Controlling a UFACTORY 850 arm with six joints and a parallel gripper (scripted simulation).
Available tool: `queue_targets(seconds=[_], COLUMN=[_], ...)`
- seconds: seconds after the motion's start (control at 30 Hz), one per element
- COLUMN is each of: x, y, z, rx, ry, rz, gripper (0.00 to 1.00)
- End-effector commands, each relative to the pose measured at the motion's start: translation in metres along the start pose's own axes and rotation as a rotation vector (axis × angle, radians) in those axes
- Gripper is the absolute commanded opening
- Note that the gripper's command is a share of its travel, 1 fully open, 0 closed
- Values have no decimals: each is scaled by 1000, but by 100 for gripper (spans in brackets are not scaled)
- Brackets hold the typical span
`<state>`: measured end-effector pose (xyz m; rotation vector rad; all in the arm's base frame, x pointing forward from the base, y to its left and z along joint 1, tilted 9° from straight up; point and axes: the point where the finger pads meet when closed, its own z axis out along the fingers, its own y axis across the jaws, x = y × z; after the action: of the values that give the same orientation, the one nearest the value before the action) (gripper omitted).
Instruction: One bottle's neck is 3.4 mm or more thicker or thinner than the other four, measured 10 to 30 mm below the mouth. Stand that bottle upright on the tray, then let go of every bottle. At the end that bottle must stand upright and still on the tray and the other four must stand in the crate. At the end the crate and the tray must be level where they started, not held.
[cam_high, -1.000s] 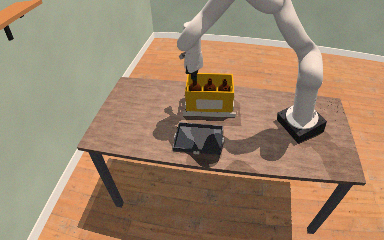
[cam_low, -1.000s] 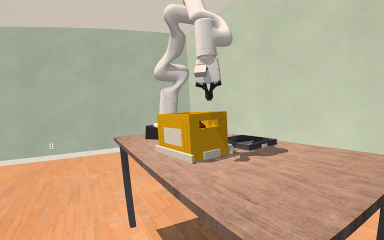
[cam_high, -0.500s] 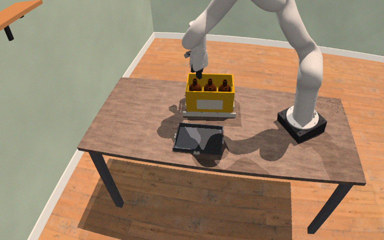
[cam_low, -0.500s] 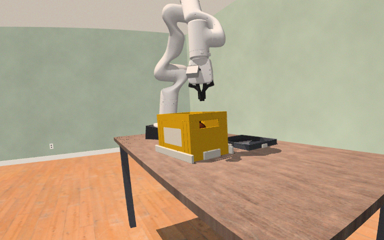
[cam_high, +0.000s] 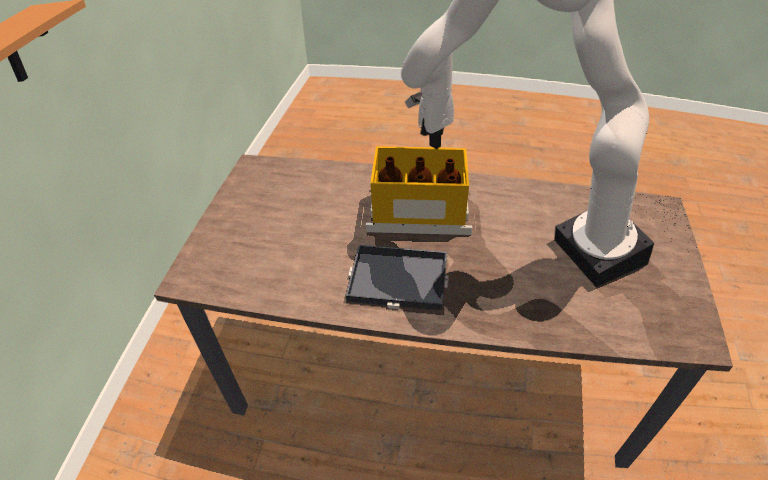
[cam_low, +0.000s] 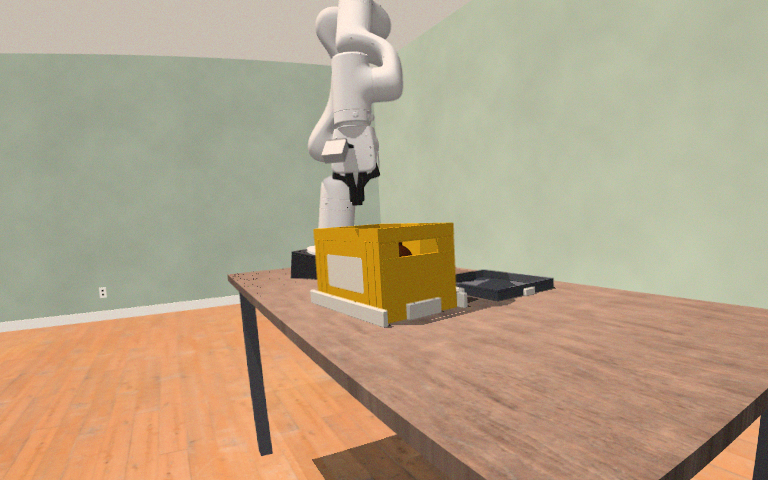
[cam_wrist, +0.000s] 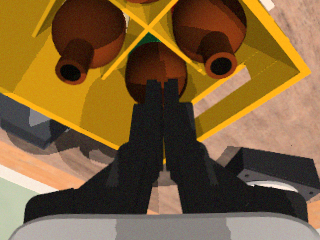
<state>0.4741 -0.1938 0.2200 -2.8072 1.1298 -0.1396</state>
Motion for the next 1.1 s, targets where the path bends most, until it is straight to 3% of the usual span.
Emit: queue_targets(seconds=[0.0, 0.27, 0.3, 1.07], x=[-18, -22, -22, -22], y=[37, 44, 44, 44], z=[-1, -1, -1, -1], rx=[7, 7, 7, 7], ry=[5, 5, 5, 5], rz=[-1, -1, -1, -1], gripper=[0, 0, 65, 65])
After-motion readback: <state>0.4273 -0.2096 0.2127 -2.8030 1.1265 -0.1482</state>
